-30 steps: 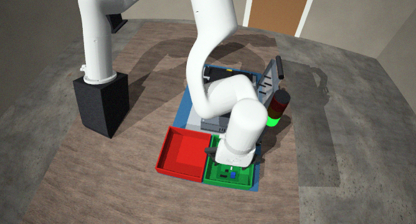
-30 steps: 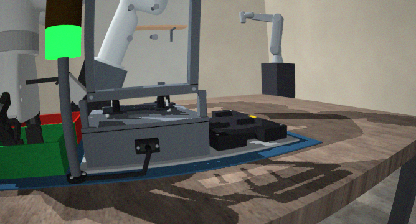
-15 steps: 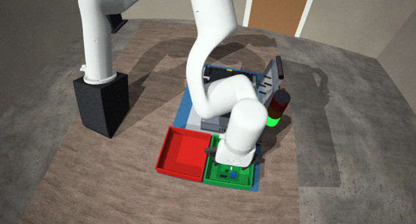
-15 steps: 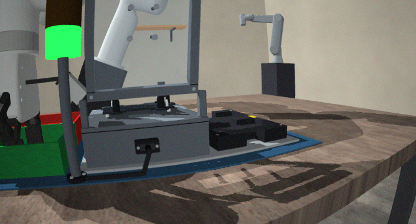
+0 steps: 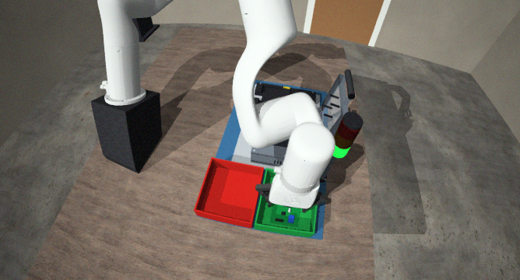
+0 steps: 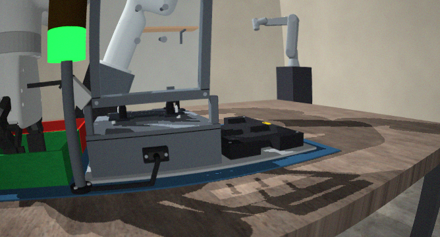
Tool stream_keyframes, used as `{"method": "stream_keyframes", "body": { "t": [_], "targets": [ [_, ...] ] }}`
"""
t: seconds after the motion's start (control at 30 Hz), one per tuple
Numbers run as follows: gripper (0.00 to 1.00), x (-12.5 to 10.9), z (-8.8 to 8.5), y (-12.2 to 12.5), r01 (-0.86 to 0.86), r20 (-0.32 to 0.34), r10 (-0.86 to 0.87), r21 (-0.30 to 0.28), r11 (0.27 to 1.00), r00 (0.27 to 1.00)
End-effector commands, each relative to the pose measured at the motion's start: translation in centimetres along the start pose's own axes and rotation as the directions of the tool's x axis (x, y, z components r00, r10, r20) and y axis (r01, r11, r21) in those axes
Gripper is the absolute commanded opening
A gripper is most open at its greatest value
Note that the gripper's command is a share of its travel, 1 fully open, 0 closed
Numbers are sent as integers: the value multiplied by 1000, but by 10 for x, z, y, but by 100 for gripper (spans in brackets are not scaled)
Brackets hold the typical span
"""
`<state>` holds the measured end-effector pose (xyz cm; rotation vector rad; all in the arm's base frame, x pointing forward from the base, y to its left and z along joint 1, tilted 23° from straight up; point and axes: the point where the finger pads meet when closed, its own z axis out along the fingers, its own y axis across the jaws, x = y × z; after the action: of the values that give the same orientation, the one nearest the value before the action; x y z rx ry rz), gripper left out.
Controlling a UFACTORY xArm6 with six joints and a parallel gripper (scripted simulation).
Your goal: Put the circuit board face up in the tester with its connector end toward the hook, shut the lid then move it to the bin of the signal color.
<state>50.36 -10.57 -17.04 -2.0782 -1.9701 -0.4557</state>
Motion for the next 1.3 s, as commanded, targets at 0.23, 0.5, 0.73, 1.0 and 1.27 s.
{"method": "stream_keyframes", "body": {
  "t": [0.23,0.5,0.73,1.0,1.27],
  "targets": [
    [100,0,-45,2,1,2,-1,-5,1000,1000],
    [100,0,-87,2,1,2,-1,-5,1000,1000],
    [100,0,-128,2,1,2,-1,-5,1000,1000],
    [100,0,-140,1,1,2,-1,-5,1000,1000],
    [100,0,-140,1,1,2,-1,-5,1000,1000]
  ]
}}
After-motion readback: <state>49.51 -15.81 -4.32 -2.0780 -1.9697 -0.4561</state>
